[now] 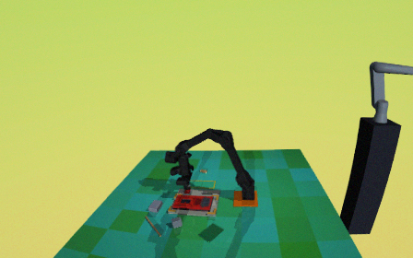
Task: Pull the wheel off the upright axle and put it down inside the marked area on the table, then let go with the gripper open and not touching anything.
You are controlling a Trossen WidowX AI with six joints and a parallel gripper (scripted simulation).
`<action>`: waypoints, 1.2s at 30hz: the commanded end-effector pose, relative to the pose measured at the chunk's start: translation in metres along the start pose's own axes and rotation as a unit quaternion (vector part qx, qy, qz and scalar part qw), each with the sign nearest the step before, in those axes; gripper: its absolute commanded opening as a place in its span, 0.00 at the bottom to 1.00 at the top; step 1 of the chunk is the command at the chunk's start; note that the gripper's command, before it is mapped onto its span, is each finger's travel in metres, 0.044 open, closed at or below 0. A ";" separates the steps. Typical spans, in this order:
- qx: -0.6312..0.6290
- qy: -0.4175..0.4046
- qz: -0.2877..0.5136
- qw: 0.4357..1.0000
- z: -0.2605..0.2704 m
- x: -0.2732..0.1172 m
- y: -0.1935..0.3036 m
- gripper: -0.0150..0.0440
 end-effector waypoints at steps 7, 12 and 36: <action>0.000 0.000 0.001 1.000 0.000 -0.002 0.000 0.25; 0.000 0.000 0.001 1.000 0.000 -0.004 0.000 0.25; 0.000 0.000 0.001 1.000 0.000 -0.012 0.000 0.25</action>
Point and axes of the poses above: the point midway between the two fingers, 35 mm back from their tips, its own x axis out along the fingers, its own z axis across the jaws, y = z × x, the point moved 10 cm from there along -x, back along the fingers, and after that the axes turned 9 degrees about x, right-handed, at the moved point
